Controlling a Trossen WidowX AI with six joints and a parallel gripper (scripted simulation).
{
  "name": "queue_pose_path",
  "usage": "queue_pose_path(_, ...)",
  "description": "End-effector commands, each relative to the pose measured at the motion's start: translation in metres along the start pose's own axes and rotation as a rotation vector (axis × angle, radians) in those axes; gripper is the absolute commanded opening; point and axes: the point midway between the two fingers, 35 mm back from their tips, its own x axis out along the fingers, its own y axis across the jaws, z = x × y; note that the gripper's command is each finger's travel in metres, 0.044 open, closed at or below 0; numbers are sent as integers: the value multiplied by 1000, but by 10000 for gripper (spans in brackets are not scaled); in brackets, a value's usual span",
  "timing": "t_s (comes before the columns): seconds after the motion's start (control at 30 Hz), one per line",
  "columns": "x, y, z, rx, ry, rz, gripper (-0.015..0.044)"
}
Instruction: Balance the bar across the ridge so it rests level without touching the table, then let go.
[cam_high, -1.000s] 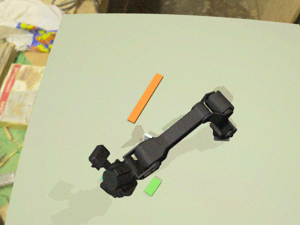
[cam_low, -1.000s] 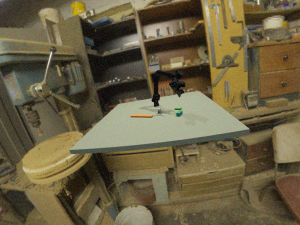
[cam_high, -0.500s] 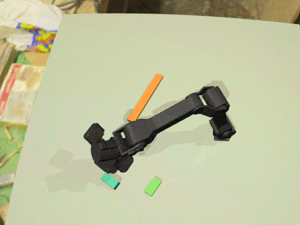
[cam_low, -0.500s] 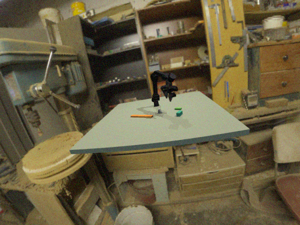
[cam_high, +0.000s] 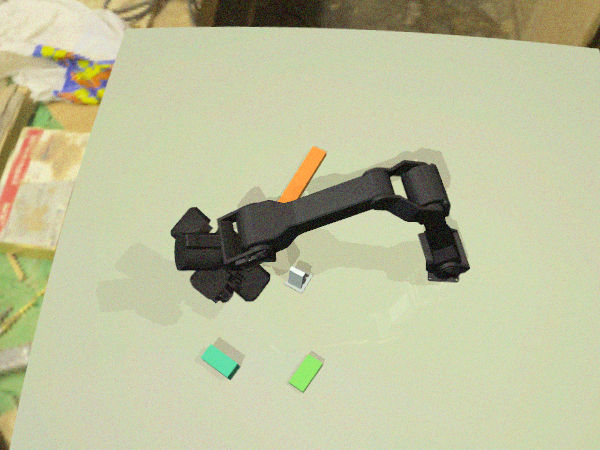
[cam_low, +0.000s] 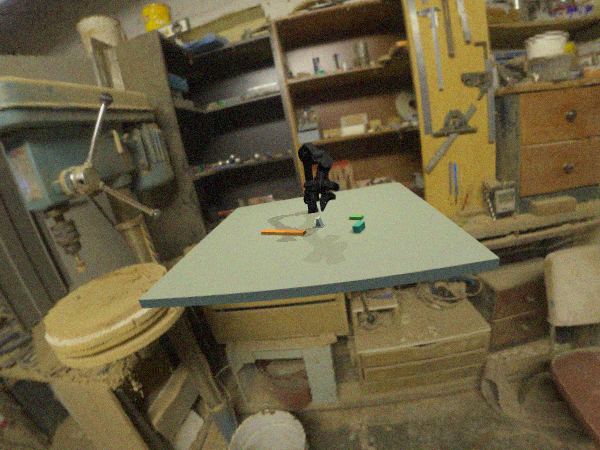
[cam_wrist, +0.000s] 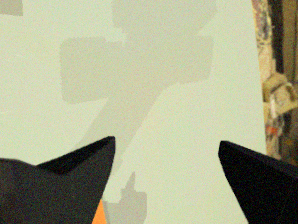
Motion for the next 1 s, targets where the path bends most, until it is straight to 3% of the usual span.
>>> queue_pose_path(0.0,11,-3,-20,-17,35,41,315)
queue_pose_path(0.97,44,-10,-177,-103,143,376,315)
